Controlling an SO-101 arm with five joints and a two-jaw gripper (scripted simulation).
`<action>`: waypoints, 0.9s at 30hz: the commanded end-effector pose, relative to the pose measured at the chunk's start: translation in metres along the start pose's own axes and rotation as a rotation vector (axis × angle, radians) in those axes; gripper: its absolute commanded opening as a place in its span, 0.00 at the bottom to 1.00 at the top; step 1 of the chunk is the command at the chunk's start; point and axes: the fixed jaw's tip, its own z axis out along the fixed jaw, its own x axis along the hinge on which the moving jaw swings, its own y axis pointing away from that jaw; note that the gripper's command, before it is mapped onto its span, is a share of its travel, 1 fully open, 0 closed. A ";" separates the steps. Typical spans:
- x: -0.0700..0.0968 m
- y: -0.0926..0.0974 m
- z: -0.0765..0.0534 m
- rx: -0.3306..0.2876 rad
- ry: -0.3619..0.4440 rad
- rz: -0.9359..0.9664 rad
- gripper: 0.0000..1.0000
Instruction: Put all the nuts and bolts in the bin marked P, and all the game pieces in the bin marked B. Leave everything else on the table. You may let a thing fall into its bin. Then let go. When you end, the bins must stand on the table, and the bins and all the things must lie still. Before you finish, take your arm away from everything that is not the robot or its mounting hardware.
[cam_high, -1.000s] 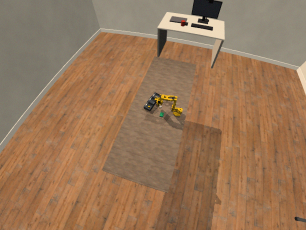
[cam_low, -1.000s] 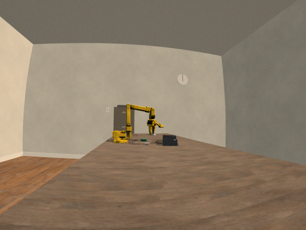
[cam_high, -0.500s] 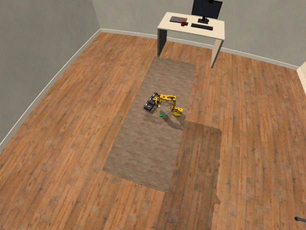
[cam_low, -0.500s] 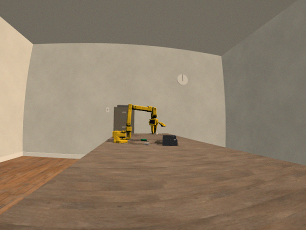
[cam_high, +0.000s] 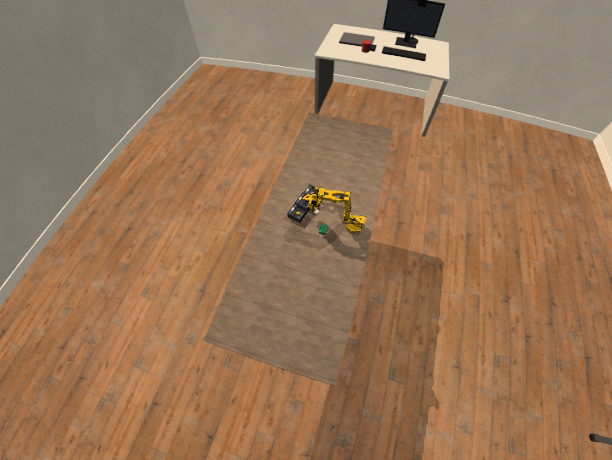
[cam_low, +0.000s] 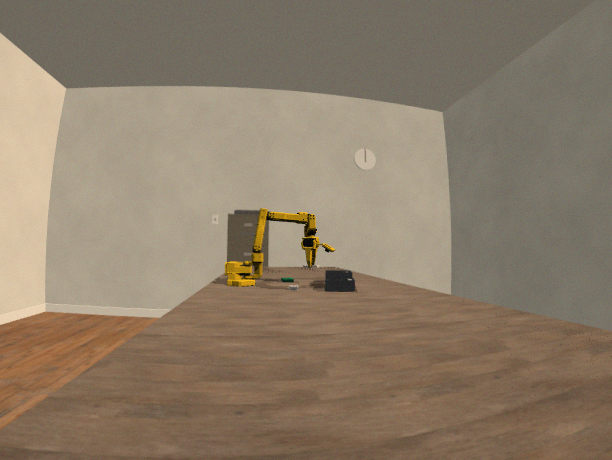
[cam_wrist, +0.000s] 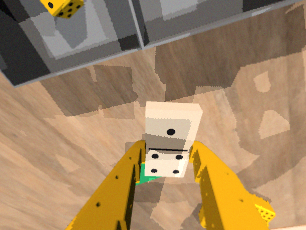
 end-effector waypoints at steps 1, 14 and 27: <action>-0.008 0.010 -0.012 -0.031 -0.043 -0.066 0.00; -0.017 0.020 -0.016 -0.043 -0.067 -0.167 0.00; -0.022 0.024 -0.017 -0.049 -0.081 -0.207 0.00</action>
